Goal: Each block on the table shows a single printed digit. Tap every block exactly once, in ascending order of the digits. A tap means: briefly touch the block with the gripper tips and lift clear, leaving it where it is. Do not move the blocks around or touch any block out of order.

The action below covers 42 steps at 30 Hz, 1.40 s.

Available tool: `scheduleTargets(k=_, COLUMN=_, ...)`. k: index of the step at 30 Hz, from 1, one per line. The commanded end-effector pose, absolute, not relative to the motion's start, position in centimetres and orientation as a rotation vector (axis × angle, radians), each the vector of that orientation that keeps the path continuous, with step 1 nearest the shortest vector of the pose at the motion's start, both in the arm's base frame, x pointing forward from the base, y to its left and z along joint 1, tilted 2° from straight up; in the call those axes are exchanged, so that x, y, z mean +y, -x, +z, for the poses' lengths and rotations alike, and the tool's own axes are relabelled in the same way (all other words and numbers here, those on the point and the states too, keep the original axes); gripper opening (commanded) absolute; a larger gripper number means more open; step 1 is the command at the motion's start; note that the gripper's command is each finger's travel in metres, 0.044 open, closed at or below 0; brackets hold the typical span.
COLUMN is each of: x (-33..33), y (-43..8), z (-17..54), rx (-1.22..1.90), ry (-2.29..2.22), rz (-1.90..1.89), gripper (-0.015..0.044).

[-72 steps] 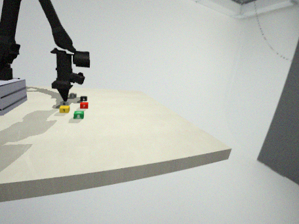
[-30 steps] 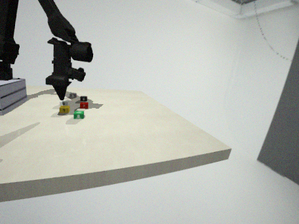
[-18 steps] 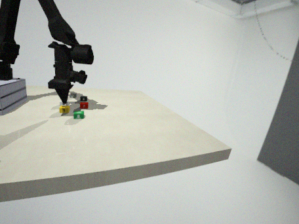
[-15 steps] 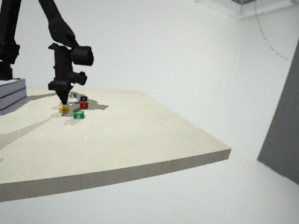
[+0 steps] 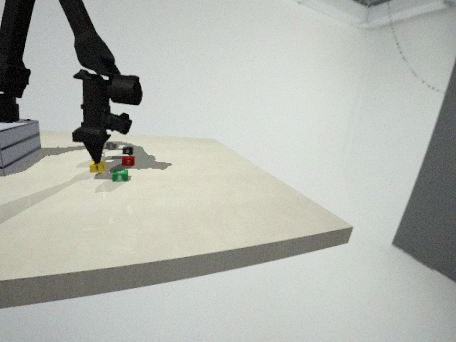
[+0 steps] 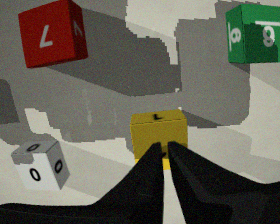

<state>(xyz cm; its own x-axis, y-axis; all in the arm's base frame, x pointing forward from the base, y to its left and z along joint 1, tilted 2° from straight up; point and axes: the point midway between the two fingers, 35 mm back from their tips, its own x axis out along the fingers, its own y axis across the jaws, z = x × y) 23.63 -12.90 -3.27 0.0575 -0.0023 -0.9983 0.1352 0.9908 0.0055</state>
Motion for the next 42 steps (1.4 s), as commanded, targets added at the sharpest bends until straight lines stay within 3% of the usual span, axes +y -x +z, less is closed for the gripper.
scheduleTargets(k=1, x=-12.9, y=-23.6, z=-1.1, rx=1.503, ry=-0.107, rz=-0.105, gripper=0.0020)
scheduleTargets(k=6, x=-12.9, y=-23.6, z=-0.6, rx=1.504, ry=-0.108, rz=-0.104, gripper=0.0020)
scheduleTargets(k=11, x=-12.9, y=-23.2, z=6.9, rx=1.503, ry=-0.107, rz=-0.105, gripper=0.0020)
scheduleTargets(k=16, x=-13.1, y=-23.2, z=7.2, rx=1.503, ry=-0.107, rz=-0.105, gripper=0.0020)
scheduleTargets(k=21, x=-17.6, y=-26.5, z=7.7, rx=1.500, ry=-0.104, rz=-0.108, gripper=0.0020)
scheduleTargets(k=26, x=-19.2, y=-27.5, z=7.3, rx=1.499, ry=-0.102, rz=-0.109, gripper=0.0020)
scheduleTargets(k=31, x=-19.3, y=-28.0, z=-0.1, rx=1.499, ry=-0.103, rz=-0.109, gripper=0.0020)
scheduleTargets(k=42, x=-19.3, y=-28.0, z=-1.2, rx=1.499, ry=-0.103, rz=-0.109, gripper=0.0020)
